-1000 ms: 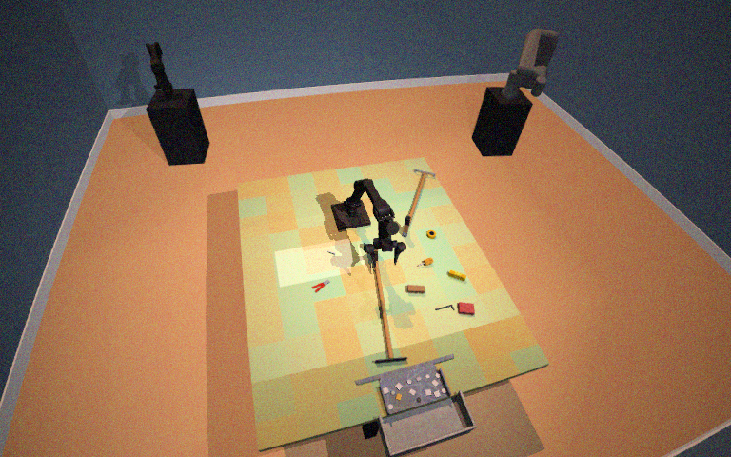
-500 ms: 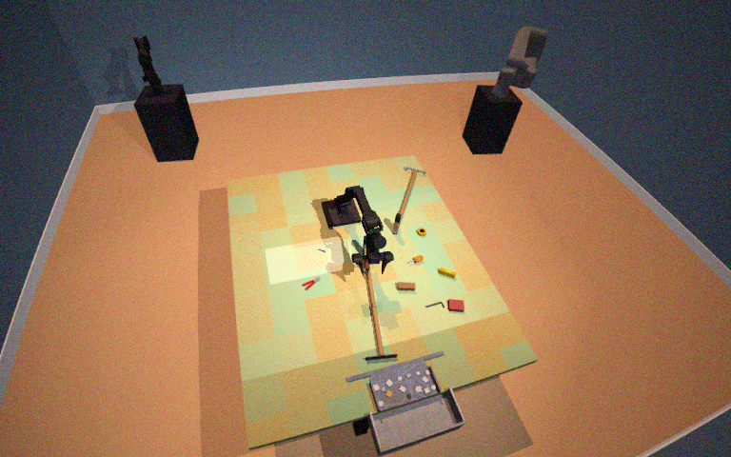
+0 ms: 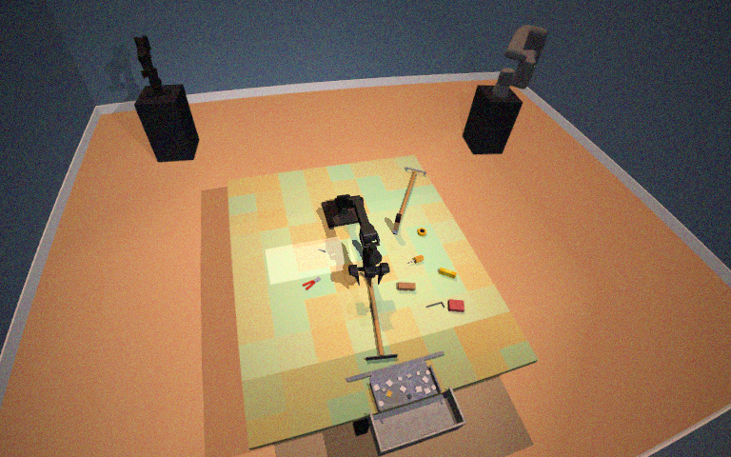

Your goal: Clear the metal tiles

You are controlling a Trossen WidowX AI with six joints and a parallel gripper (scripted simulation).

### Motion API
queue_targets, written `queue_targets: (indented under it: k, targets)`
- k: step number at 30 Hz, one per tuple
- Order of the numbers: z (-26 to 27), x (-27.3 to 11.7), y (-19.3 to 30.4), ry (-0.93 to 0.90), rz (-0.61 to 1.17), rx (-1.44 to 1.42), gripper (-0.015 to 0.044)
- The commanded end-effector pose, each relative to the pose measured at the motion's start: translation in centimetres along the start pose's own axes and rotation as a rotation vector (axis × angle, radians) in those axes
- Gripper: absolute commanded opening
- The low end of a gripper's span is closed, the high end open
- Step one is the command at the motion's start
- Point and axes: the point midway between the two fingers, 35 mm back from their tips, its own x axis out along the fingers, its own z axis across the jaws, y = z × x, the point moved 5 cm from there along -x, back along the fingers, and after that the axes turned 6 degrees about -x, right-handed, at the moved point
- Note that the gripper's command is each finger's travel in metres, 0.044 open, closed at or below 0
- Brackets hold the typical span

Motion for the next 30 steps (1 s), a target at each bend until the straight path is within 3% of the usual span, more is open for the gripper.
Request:
queue_targets:
  k: [1,30]
  targets:
    - [-0.1,0.1,-0.1,-0.008,0.001,0.000,0.0440]
    - [3.3,-8.1,3.2,0.004,-0.041,-0.008,0.0440]
